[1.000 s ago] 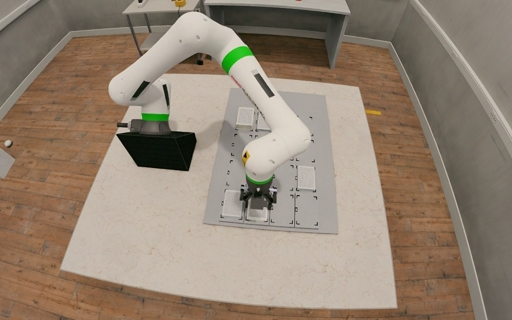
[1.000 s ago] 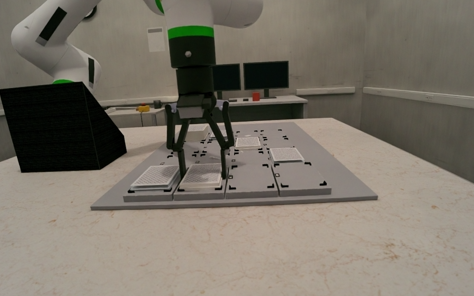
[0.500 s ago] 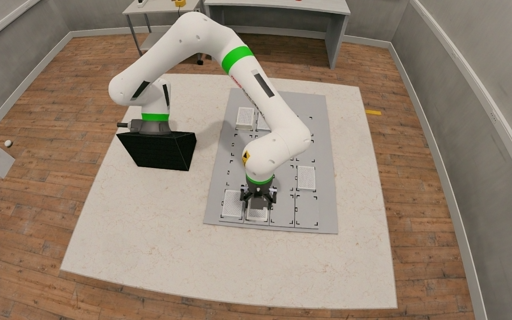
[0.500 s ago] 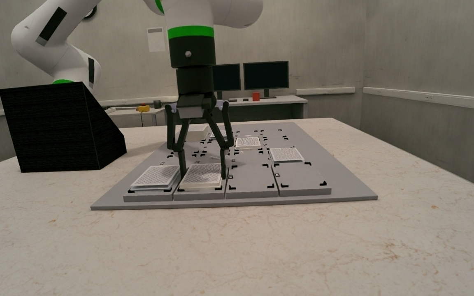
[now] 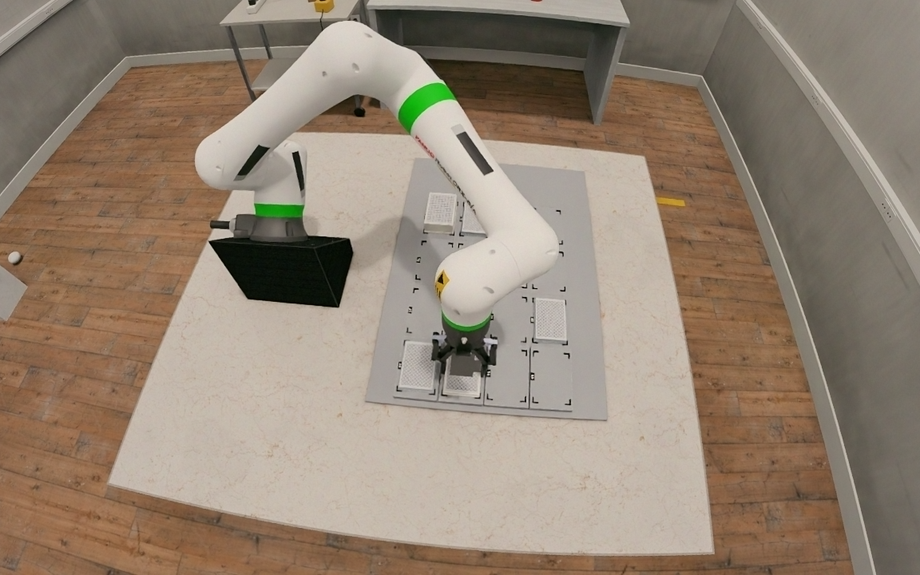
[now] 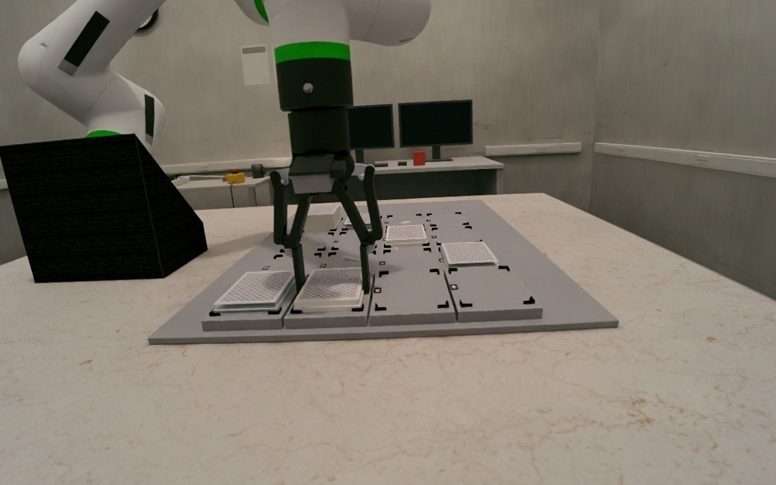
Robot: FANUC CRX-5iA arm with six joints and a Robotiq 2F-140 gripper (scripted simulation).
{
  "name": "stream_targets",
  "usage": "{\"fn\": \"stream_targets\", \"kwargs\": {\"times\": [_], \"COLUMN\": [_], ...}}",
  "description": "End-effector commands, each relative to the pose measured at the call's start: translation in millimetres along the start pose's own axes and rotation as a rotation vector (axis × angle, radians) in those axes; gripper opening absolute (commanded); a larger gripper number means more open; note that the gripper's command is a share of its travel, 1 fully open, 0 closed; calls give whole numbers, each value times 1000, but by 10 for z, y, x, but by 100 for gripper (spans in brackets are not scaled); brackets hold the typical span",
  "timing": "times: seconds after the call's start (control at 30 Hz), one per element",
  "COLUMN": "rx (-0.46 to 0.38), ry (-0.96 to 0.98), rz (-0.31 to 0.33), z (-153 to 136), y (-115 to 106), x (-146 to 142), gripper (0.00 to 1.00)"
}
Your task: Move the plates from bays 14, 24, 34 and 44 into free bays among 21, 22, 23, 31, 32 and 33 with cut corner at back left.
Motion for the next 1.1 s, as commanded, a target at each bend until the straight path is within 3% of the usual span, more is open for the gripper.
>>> {"fn": "stream_targets", "kwargs": {"times": [0.0,1.07], "rx": [2,2], "ry": [-1,-1], "rz": [1,1], "z": [4,4], "y": [-13,-13], "x": [-4,-4], "gripper": [60,59]}}
Point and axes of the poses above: the point where the finger pads meet when closed, its own y axis out along the fingers, its own x axis across the jaws, z = x × y, the point moved 9 cm from there along -y, back along the fingers, and after that the axes turned 6 degrees about -y, right-handed, at the moved point
